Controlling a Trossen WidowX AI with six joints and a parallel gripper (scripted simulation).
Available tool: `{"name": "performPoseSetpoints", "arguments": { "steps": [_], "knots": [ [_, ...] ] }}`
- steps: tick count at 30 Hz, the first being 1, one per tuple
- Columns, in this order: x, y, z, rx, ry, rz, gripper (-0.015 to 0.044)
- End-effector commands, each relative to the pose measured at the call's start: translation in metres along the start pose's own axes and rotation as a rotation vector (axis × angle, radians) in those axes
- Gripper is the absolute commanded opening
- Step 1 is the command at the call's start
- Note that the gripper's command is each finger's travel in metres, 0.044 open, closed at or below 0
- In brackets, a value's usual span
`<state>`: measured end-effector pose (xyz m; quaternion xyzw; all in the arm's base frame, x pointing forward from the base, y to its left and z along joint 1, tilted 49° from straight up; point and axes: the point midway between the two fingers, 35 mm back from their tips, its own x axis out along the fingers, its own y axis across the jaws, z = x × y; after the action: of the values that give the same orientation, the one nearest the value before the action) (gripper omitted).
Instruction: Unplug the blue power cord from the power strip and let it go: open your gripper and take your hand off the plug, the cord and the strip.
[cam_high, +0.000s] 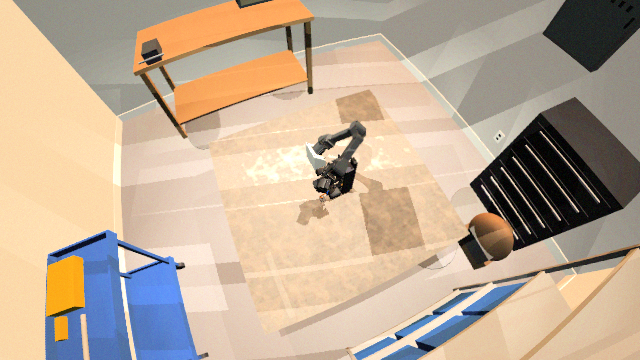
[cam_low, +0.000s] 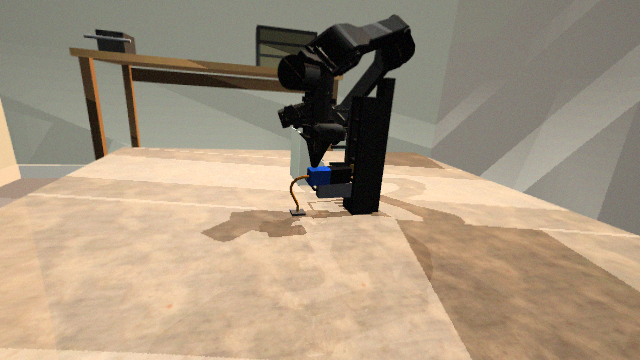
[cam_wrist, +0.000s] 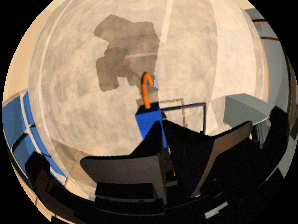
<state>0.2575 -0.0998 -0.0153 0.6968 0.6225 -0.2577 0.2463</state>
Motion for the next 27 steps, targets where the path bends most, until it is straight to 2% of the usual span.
{"name": "performPoseSetpoints", "arguments": {
  "steps": [1,27],
  "knots": [
    [0.001,0.000,-0.001,-0.003,0.000,-0.004,0.0000],
    [-0.002,0.002,0.034,0.000,-0.002,-0.002,0.0000]
  ]
}}
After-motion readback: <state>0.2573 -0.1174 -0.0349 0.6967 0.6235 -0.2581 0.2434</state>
